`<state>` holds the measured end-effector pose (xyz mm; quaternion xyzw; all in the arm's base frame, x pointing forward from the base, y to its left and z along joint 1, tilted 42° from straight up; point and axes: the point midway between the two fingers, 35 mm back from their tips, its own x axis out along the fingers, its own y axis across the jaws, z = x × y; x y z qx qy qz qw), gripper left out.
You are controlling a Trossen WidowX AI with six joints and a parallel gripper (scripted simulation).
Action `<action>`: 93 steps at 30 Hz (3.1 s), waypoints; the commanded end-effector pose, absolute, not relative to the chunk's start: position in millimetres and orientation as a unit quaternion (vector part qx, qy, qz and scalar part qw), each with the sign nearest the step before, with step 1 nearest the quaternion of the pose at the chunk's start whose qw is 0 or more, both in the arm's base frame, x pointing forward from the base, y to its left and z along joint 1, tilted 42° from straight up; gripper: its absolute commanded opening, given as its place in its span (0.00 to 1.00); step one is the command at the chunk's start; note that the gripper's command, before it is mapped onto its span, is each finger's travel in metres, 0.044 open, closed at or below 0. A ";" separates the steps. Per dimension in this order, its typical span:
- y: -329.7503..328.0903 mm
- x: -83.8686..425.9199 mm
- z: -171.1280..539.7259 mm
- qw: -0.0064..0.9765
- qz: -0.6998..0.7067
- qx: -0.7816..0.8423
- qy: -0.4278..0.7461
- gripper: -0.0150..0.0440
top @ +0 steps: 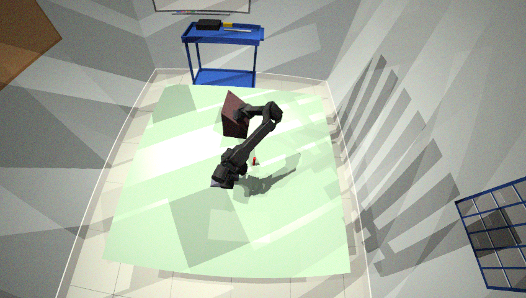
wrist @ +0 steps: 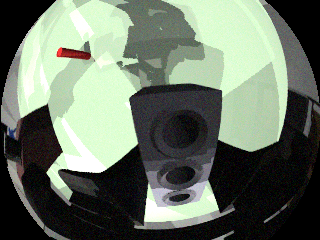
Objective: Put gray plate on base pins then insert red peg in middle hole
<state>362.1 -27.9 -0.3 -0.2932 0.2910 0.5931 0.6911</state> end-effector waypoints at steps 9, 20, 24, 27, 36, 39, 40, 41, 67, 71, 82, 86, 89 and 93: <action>-40.5 361.7 -36.6 0.687 0.597 -0.304 0.284 0.25; -46.6 360.4 -56.1 0.684 0.599 -0.309 0.279 0.25; -46.4 359.9 -56.7 0.684 0.599 -0.309 0.279 0.25; -46.4 359.9 -56.8 0.684 0.599 -0.309 0.279 0.25; -46.4 360.0 -56.7 0.684 0.599 -0.309 0.279 0.25; -46.7 360.0 -57.0 0.684 0.599 -0.309 0.279 0.25; -47.1 360.1 -57.3 0.684 0.599 -0.309 0.279 0.25; -46.7 360.2 -57.7 0.684 0.599 -0.309 0.279 0.25; -21.5 365.0 -86.5 0.684 0.599 -0.309 0.278 0.25; -23.4 365.7 -83.9 0.683 0.599 -0.312 0.278 0.25; -23.4 365.7 -83.9 0.683 0.599 -0.312 0.278 0.57; -23.4 365.7 -83.9 0.683 0.599 -0.312 0.278 0.74; -23.4 365.7 -83.9 0.683 0.599 -0.312 0.278 0.88; -23.4 365.7 -83.9 0.683 0.599 -0.312 0.278 1.00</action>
